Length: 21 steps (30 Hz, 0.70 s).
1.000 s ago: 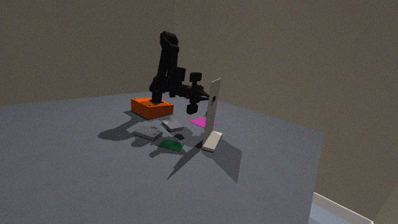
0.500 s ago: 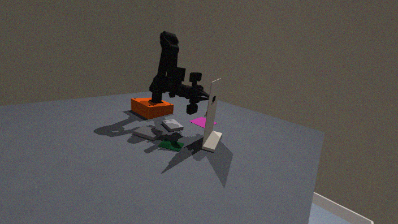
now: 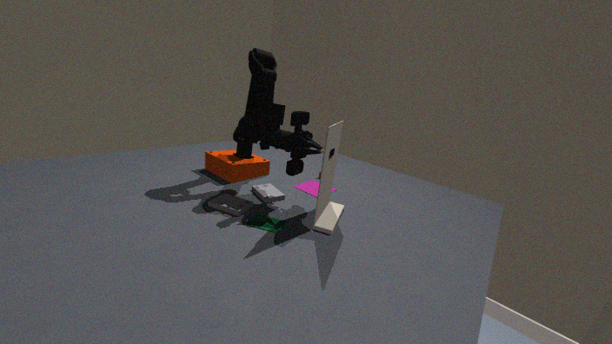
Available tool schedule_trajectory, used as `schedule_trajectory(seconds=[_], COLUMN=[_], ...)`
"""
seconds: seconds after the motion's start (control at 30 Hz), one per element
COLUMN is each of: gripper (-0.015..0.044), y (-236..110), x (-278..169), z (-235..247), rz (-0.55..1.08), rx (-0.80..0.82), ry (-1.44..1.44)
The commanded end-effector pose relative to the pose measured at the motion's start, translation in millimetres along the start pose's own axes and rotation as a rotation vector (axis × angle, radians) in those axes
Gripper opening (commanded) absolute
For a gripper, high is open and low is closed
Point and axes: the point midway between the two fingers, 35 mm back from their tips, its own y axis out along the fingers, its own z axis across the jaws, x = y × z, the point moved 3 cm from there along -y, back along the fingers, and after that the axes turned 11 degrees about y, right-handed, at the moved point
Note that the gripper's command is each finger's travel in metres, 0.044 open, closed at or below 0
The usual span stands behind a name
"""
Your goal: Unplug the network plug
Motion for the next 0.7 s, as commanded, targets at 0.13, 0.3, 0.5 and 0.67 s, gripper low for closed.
schedule_trajectory(seconds=[0.13,0.3,0.5,0.67], gripper=[0.0000,0.0000,0.0000,0.0000], y=[-8.1,-10.8,-14.2,-17.1], x=[-2.1,-3.7,-5.6,-7.2], z=[0.0,-0.2,-0.6,-0.8], rz=[0.004,0.004,0.004,0.004], rx=[0.001,0.002,0.002,0.002], ry=[-0.005,-0.005,-0.005,-0.005])
